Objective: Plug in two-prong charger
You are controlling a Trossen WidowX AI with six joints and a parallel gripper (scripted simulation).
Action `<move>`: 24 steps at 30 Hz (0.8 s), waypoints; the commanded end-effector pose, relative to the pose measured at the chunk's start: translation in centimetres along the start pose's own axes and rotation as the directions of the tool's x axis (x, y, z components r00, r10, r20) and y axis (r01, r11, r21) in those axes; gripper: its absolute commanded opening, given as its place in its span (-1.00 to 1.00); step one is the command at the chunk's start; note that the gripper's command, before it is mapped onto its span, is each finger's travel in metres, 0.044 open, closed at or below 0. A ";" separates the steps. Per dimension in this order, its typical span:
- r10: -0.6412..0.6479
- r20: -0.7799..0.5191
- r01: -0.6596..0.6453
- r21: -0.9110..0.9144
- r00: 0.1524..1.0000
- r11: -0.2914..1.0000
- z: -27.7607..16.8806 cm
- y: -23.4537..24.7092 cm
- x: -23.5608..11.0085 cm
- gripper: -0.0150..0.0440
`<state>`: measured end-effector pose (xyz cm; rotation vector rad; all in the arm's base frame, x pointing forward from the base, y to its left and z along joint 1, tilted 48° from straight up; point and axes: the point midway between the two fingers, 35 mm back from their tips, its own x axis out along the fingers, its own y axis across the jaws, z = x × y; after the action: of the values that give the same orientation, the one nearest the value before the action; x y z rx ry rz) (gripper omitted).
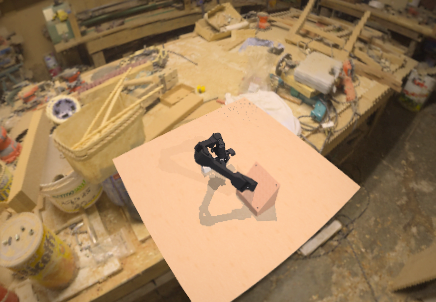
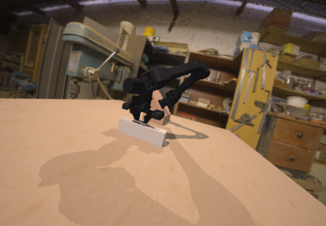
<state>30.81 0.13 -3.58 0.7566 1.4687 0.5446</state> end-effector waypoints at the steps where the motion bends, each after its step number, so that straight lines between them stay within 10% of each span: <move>1: -0.004 0.023 0.005 -0.023 1.000 1.000 1.0 0.1 -0.1 -0.49; 24: -0.004 0.023 0.005 -0.023 1.000 1.000 0.7 0.1 0.0 -0.49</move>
<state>30.81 0.15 -3.60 0.7525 1.4640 0.5452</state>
